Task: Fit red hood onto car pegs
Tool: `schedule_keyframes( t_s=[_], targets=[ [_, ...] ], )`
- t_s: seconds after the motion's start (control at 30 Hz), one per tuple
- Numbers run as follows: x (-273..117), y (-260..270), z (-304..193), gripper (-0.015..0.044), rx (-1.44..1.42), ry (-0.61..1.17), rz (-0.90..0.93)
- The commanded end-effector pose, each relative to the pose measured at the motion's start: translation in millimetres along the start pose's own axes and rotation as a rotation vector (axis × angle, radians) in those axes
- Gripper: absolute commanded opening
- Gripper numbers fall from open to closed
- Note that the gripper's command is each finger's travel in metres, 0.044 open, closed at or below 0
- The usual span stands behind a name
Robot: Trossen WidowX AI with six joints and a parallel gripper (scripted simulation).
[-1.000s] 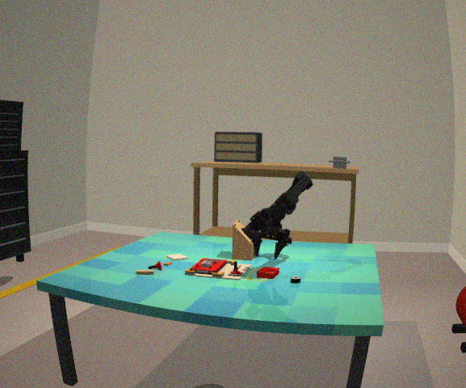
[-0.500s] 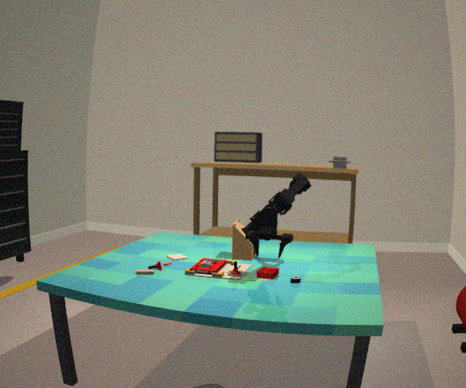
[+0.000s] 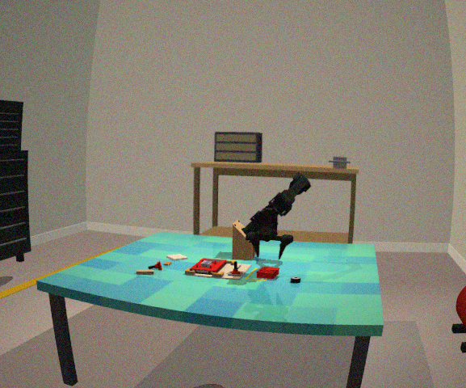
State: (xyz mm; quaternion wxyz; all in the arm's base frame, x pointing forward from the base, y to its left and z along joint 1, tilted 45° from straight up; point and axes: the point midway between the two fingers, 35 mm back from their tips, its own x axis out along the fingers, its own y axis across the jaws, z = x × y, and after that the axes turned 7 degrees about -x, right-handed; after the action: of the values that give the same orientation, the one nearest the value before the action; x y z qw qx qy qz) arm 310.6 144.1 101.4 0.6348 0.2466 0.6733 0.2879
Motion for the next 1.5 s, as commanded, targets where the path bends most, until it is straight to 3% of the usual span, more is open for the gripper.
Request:
schedule_keyframes(
  t_s=[0.0,1.47],
  targets=[
    [3.3,-0.2,0.0,0.044,0.007,0.001,0.003],
    [37.6,0.6,-0.2,0.044,0.006,0.001,0.005]
  ],
)
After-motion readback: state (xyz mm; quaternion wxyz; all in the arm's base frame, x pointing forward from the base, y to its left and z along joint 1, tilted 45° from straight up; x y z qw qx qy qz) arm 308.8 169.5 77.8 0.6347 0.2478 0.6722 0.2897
